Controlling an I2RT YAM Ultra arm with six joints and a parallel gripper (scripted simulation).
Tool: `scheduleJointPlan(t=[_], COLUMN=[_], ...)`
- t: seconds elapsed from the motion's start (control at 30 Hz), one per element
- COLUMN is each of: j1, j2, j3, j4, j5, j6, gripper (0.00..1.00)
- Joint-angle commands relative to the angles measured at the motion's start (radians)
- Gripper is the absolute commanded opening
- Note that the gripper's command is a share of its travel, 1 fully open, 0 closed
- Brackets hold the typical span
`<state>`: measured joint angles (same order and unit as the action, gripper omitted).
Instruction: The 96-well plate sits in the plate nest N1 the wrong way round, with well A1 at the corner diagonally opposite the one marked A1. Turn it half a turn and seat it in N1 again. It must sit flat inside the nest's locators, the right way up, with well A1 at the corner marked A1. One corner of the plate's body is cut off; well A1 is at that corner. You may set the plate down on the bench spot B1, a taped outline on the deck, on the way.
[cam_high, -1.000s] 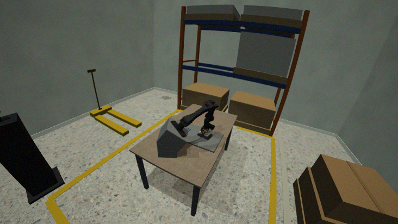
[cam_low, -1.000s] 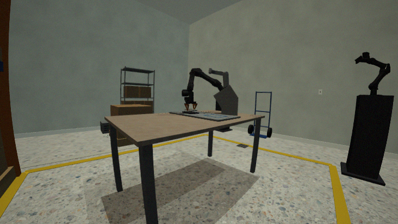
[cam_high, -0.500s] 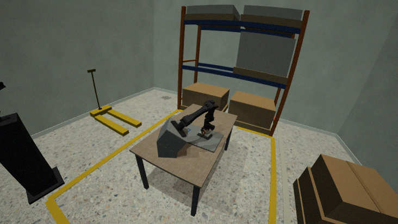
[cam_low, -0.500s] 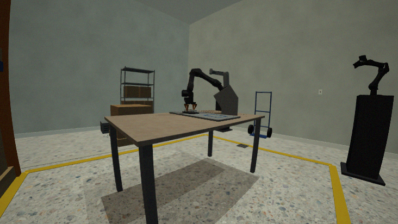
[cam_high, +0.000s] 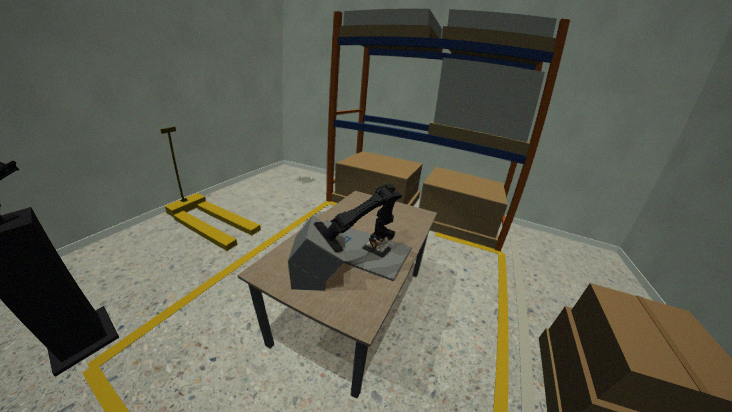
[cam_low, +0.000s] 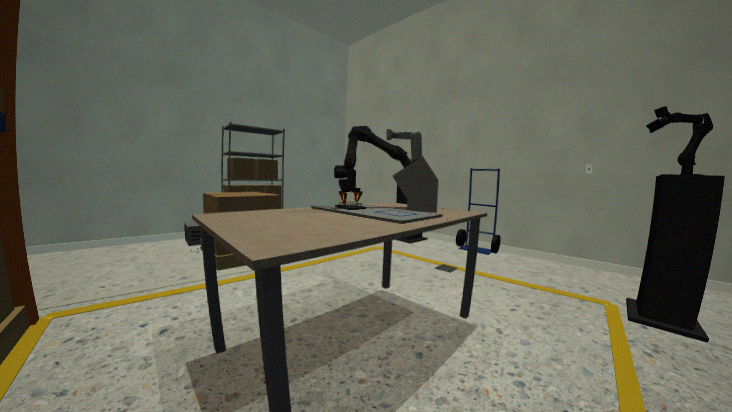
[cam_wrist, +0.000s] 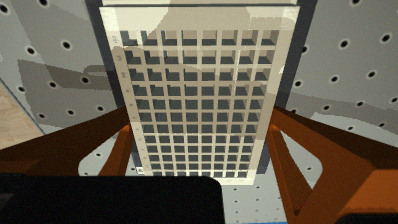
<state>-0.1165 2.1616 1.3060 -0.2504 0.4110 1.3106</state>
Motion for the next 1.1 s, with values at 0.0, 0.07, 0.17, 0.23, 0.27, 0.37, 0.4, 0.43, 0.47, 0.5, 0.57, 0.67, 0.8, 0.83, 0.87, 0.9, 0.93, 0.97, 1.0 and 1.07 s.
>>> scheduleJointPlan(t=[0.0, 0.07, 0.17, 0.23, 0.27, 0.37, 0.4, 0.43, 0.47, 0.5, 0.57, 0.67, 0.8, 0.83, 0.87, 0.9, 0.93, 0.97, 1.0, 1.07], j1=[0.003, 0.003, 0.003, 0.002, 0.002, 0.001, 0.001, 0.001, 0.001, 0.001, 0.000, 0.000, -0.001, -0.001, -0.001, -0.001, -0.002, -0.002, -0.002, -0.002], j2=[-0.007, -0.007, -0.006, -0.006, -0.005, -0.004, -0.004, -0.003, -0.003, -0.002, -0.002, -0.001, 0.001, 0.001, 0.001, 0.002, 0.002, 0.003, 0.003, 0.004], j3=[0.001, 0.001, 0.001, 0.000, 0.000, 0.000, 0.000, 0.000, 0.000, 0.000, 0.000, 0.000, 0.000, 0.000, 0.000, 0.000, 0.000, 0.000, 0.000, 0.001], j4=[0.003, 0.005, 0.005, 0.007, 0.007, 0.009, 0.009, 0.010, 0.010, 0.011, 0.012, 0.013, 0.014, 0.015, 0.015, 0.016, 0.016, 0.017, 0.017, 0.018], j5=[0.001, 0.001, 0.001, 0.000, 0.000, 0.000, 0.000, 0.000, 0.000, 0.000, -0.001, -0.001, -0.001, -0.001, -0.001, -0.001, -0.001, -0.001, -0.001, -0.002], j6=[-0.004, -0.004, -0.004, -0.005, -0.005, -0.006, -0.006, -0.006, -0.006, -0.006, -0.007, -0.007, -0.008, -0.008, -0.008, -0.008, -0.008, -0.009, -0.009, -0.009], gripper=[0.00, 0.00, 0.00, 0.00, 0.00, 0.00, 0.00, 0.00, 0.00, 0.00, 0.00, 0.00, 0.00, 0.00, 0.00, 0.00, 0.00, 0.00, 0.00, 0.00])
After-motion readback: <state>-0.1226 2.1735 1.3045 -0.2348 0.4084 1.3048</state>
